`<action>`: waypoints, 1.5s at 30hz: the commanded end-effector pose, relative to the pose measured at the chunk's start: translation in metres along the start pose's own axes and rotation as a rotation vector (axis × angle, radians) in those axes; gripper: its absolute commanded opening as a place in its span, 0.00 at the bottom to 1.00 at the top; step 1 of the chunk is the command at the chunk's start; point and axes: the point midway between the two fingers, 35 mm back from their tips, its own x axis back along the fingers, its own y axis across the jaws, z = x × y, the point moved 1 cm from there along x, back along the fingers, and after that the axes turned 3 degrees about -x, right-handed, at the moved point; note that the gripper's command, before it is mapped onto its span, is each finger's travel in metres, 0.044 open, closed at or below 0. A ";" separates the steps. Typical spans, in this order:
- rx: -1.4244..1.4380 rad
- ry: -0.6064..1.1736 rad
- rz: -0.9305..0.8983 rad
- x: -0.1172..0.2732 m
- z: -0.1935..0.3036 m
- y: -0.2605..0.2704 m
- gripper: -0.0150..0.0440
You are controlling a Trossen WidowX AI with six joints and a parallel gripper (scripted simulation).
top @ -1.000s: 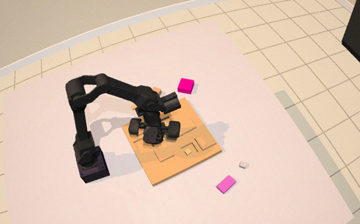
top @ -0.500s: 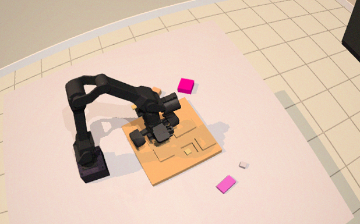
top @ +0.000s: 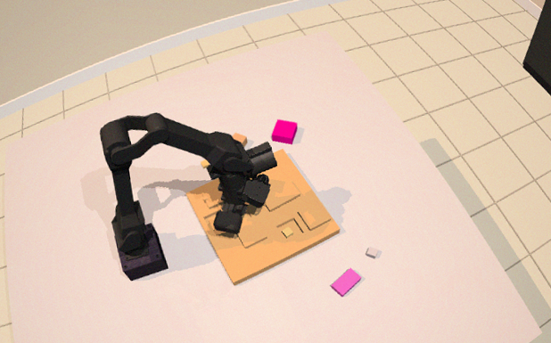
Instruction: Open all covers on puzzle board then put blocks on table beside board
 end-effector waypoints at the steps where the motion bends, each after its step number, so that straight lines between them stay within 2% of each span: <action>1: 0.841 0.008 0.002 -0.002 0.002 -0.003 0.25; 8: 1.190 0.009 0.001 -0.002 0.002 -0.003 0.25; 9: 0.416 0.000 0.000 0.000 0.000 0.000 0.25; 10: 0.448 0.000 0.000 0.000 0.000 0.000 0.25; 14: 0.732 0.001 0.000 0.002 0.000 0.000 0.25; 27: 2.002 0.005 -0.002 0.007 0.002 0.003 0.25; 45: 2.915 0.008 -0.009 0.013 0.004 0.005 0.25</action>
